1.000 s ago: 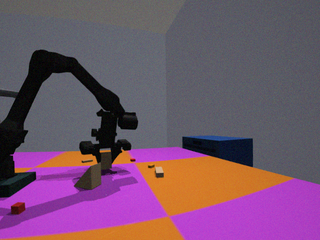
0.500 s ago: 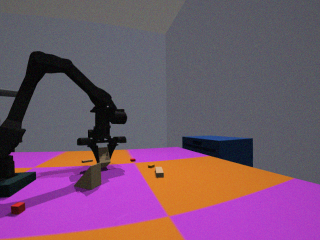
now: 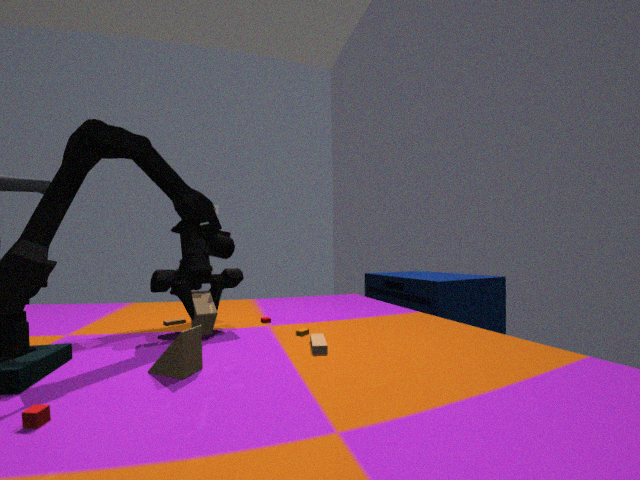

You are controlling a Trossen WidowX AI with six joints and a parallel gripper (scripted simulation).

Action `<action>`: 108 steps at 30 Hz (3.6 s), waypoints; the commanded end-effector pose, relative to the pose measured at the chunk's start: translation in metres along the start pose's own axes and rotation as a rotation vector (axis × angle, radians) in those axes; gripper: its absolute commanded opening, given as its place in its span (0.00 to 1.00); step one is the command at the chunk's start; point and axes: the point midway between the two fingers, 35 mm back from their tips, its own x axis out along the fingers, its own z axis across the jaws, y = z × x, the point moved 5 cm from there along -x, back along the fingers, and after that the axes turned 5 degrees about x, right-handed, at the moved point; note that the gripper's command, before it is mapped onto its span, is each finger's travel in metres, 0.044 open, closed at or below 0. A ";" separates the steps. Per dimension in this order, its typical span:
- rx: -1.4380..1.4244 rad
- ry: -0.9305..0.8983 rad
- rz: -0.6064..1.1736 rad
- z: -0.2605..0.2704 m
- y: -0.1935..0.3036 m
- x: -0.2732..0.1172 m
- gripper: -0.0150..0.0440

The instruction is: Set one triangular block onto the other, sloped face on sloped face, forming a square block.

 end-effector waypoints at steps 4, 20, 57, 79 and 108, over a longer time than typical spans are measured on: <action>0.002 0.026 0.187 0.001 -0.021 -0.006 0.25; 0.002 0.027 0.347 0.004 -0.040 -0.005 0.52; -0.009 0.145 0.265 0.011 -0.070 -0.094 1.00; 0.005 0.038 0.308 0.007 -0.088 -0.002 1.00; 0.006 0.029 0.311 0.007 -0.086 0.004 1.00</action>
